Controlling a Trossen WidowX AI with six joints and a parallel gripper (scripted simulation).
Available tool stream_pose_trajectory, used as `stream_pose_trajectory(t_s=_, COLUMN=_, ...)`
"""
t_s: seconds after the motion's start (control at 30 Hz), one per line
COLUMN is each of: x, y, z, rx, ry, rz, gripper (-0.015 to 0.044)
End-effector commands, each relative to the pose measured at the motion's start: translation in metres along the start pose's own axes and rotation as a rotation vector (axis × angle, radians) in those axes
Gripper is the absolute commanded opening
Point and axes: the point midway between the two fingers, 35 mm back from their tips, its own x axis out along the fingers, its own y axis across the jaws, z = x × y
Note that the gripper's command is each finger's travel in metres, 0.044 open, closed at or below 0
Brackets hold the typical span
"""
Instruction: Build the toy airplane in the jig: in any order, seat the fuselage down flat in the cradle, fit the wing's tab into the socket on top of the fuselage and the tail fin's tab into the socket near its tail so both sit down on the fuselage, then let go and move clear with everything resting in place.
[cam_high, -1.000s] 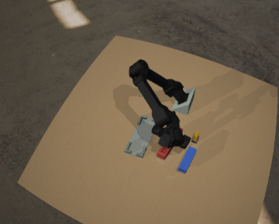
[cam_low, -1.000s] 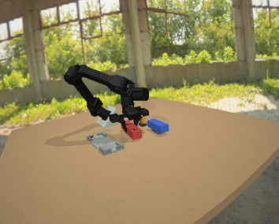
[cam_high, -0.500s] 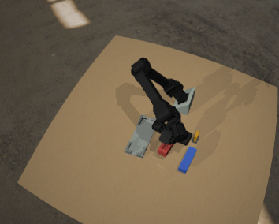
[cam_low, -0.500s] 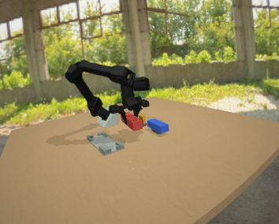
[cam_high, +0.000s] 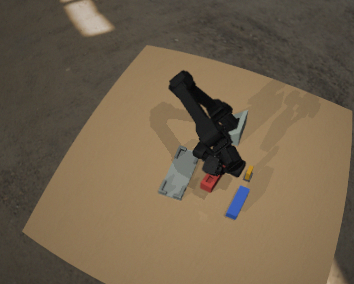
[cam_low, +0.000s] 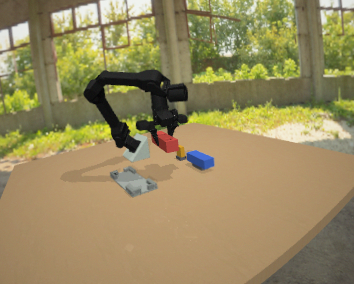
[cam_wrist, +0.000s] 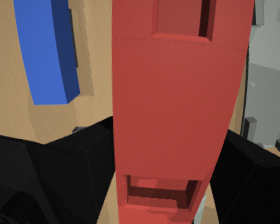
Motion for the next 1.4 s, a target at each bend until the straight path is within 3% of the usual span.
stream_pose_trajectory(t_s=0.0, x=-0.016, y=-0.001, z=-0.002, rx=0.006, ry=-0.003, rz=0.009, gripper=0.0000)
stream_pose_trajectory(t_s=0.27, x=-0.027, y=-0.004, z=-0.003, rx=0.003, ry=-0.003, rz=0.008, gripper=0.0000)
stream_pose_trajectory(t_s=1.37, x=0.016, y=-0.098, z=0.025, rx=-0.135, ry=-0.008, rz=0.025, gripper=0.0000)
